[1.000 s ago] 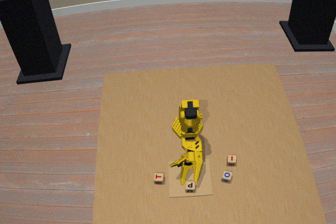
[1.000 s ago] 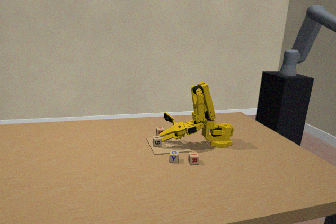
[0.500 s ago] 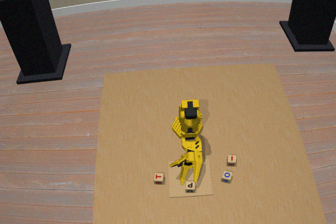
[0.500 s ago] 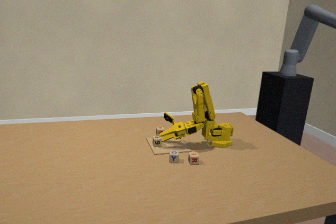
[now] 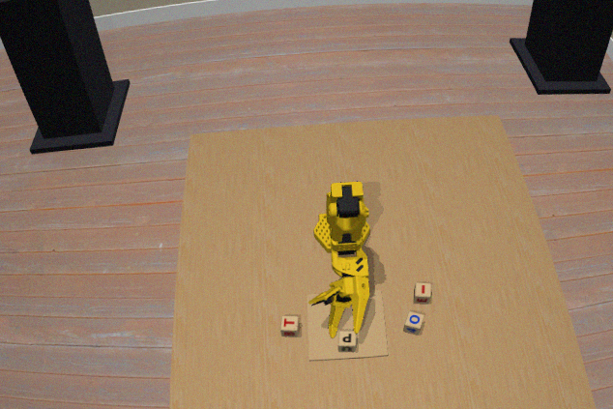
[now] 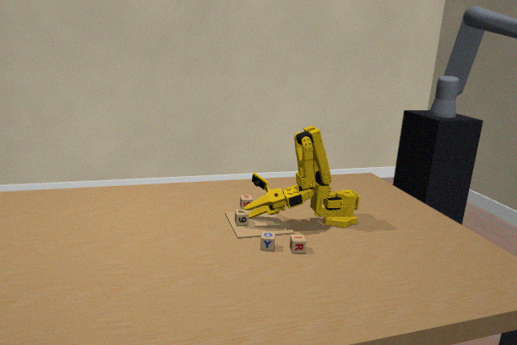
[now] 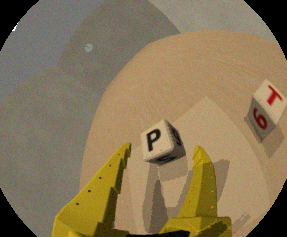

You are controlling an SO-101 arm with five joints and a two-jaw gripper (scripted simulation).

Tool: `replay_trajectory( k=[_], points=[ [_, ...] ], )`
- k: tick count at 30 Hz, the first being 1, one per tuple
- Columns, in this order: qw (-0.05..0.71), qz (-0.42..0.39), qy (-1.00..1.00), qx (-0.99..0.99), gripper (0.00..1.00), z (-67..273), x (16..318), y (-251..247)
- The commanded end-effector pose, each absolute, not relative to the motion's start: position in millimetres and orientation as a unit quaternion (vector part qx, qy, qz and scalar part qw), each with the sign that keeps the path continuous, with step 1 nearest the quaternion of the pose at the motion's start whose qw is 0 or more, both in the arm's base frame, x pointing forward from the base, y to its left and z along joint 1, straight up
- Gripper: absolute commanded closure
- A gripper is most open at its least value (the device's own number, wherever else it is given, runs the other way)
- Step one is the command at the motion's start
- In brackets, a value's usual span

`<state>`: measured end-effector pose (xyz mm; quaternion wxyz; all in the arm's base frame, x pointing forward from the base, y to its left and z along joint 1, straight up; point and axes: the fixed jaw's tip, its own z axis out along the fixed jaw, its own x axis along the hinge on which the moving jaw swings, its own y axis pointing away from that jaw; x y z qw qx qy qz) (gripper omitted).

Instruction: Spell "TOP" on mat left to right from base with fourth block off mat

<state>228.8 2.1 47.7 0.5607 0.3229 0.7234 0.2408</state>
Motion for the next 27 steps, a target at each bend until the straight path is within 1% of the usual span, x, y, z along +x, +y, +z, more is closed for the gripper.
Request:
replay_trajectory(
  k=[1, 7, 9, 10, 13, 27],
  points=[
    [0.550, 0.335, 0.653, 0.399, 0.64, 72.4, 224.5, 2.5],
    [0.583, 0.360, 0.622, 0.380, 0.65, 105.6, 229.5, 2.5],
    [0.583, 0.360, 0.622, 0.380, 0.65, 105.6, 229.5, 2.5],
    [0.592, 0.384, 0.596, 0.383, 0.65, 111.8, 229.9, 2.5],
    [0.600, 0.378, 0.600, 0.370, 0.65, 129.3, 229.7, 2.5],
    [0.606, 0.370, 0.606, 0.359, 0.65, 126.9, 224.2, 2.2]
  ],
)
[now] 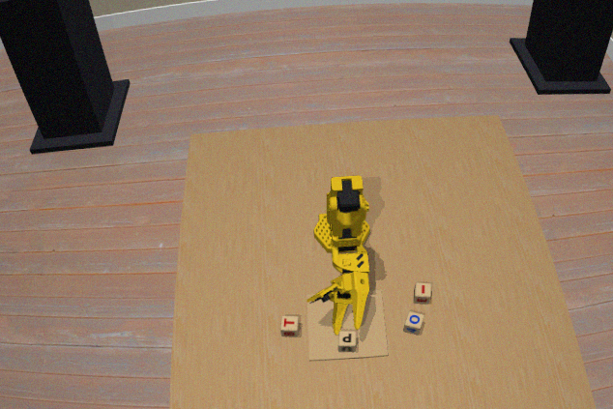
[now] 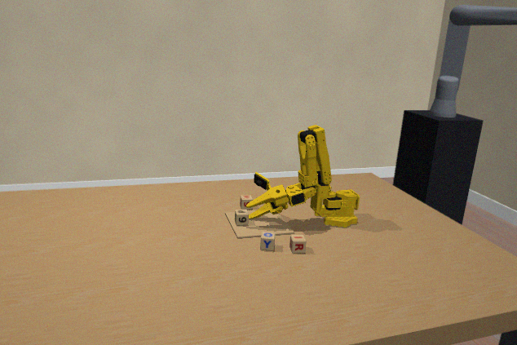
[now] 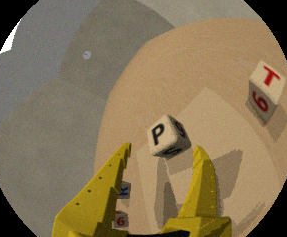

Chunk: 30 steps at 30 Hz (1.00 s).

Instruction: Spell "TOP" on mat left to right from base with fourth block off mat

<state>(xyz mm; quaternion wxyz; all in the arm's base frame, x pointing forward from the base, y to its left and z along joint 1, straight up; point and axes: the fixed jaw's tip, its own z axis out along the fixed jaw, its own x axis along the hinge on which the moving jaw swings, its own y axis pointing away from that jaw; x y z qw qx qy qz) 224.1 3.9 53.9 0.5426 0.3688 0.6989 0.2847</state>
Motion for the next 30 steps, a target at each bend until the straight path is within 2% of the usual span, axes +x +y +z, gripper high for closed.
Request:
replay_trajectory(
  k=[1, 18, 25, 30],
  points=[
    [0.606, 0.370, 0.606, 0.359, 0.65, 126.9, 224.2, 2.2],
    [0.609, 0.367, 0.607, 0.356, 0.65, 126.2, 228.5, 2.5],
    [0.612, 0.365, 0.606, 0.353, 0.65, 124.9, 236.7, 2.9],
    [0.635, 0.383, 0.576, 0.343, 0.65, 136.5, 250.0, 3.8]
  ],
)
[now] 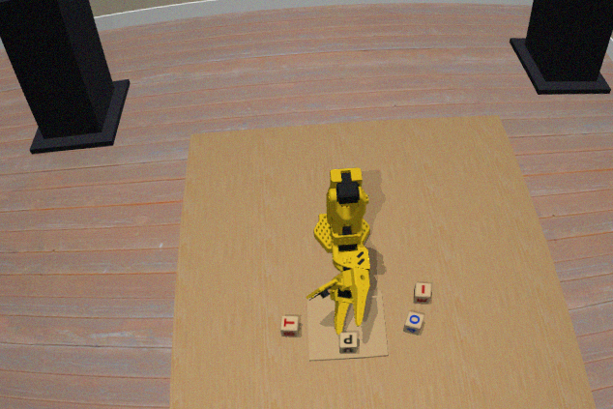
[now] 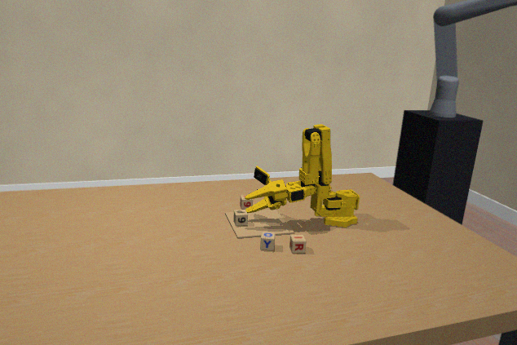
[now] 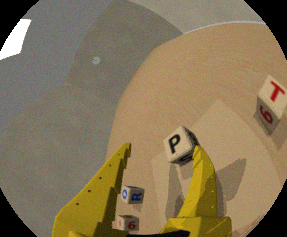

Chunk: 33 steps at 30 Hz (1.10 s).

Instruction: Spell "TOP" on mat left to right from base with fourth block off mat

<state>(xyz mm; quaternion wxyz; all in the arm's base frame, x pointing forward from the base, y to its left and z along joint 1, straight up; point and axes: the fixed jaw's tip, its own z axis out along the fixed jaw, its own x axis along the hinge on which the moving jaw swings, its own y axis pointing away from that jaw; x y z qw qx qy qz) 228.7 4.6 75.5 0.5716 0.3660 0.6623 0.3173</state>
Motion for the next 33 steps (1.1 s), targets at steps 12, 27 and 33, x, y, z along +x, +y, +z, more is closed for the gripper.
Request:
replay_trajectory(
  k=[12, 27, 33],
  points=[
    [0.636, 0.348, 0.606, 0.327, 0.65, 141.0, 282.9, 5.9],
    [0.588, 0.256, 0.707, 0.298, 0.65, 137.7, 315.4, 9.2],
    [0.556, 0.212, 0.755, 0.275, 0.65, 140.2, 323.5, 11.0]
  ],
)
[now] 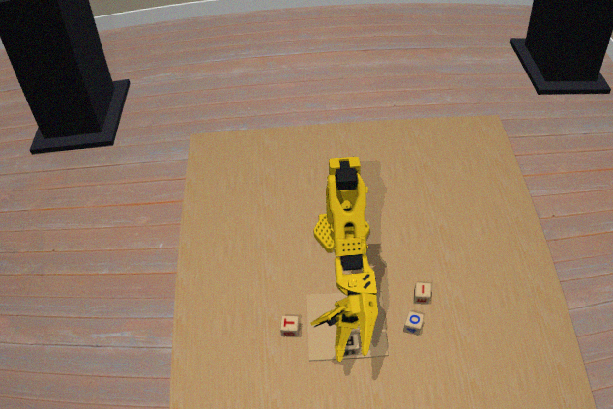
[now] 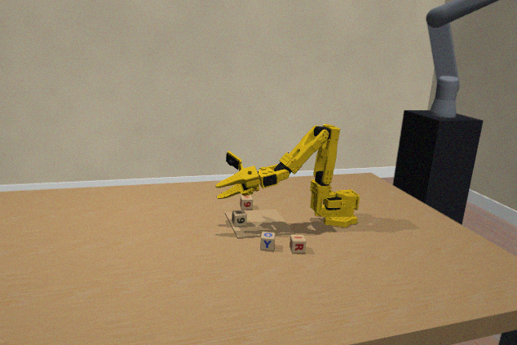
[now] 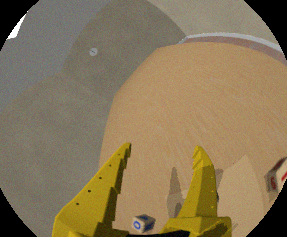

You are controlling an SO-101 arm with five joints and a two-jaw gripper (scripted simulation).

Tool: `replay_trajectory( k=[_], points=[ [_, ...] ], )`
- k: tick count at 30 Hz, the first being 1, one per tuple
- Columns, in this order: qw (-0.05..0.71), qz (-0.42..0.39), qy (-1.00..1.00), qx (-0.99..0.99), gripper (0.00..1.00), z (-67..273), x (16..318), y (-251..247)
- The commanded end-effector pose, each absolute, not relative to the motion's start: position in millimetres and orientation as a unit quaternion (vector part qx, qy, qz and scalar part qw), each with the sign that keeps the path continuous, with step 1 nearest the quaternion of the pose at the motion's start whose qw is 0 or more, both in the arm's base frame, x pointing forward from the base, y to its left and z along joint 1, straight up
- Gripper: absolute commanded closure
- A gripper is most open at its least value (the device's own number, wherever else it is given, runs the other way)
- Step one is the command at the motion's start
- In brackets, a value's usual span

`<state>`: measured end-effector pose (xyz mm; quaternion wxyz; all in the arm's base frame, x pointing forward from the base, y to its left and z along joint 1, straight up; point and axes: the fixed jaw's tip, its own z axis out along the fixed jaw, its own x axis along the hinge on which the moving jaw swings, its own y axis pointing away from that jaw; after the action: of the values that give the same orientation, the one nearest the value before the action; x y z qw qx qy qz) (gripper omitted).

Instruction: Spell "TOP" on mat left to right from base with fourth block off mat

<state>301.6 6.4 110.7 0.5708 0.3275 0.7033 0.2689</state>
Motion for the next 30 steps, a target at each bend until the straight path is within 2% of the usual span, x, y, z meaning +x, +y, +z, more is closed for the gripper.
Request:
replay_trajectory(
  k=[1, 13, 30],
  points=[
    [0.550, 0.205, 0.763, 0.270, 0.65, 140.9, 324.2, 11.2],
    [0.485, 0.140, 0.834, 0.221, 0.65, 150.4, 321.3, 13.7],
    [0.401, 0.087, 0.897, 0.163, 0.65, 167.9, 290.7, 15.8]
  ],
)
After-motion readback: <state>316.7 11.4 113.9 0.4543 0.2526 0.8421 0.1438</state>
